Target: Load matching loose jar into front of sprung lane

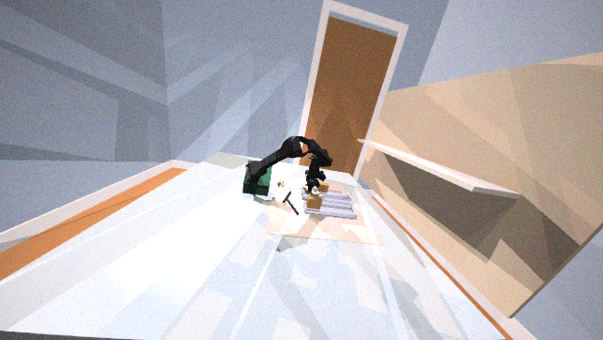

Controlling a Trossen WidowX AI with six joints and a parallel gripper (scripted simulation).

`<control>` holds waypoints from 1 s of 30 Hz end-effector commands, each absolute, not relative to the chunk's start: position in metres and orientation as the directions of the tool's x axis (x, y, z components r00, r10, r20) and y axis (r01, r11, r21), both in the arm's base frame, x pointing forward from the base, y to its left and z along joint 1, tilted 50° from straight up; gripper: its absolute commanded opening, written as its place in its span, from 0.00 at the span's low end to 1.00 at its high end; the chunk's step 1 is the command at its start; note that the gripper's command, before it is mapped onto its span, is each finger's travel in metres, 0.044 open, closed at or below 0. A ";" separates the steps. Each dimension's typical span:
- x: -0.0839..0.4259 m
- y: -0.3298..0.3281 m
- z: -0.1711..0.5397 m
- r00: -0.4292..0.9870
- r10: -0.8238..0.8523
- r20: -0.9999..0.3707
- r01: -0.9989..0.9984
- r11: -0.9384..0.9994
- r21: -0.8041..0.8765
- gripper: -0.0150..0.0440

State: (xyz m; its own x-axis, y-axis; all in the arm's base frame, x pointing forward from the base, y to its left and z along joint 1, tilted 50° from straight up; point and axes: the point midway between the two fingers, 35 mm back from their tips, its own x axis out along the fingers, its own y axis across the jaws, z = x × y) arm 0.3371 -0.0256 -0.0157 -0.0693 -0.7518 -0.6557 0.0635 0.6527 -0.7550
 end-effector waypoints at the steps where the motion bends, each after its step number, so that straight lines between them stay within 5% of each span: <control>1: 0.344 -0.026 -0.013 -0.050 -0.757 -0.652 0.073 0.648 -0.758 0.25; 30: 0.344 -0.033 -0.019 -0.049 -0.757 -0.652 0.073 0.648 -0.758 0.25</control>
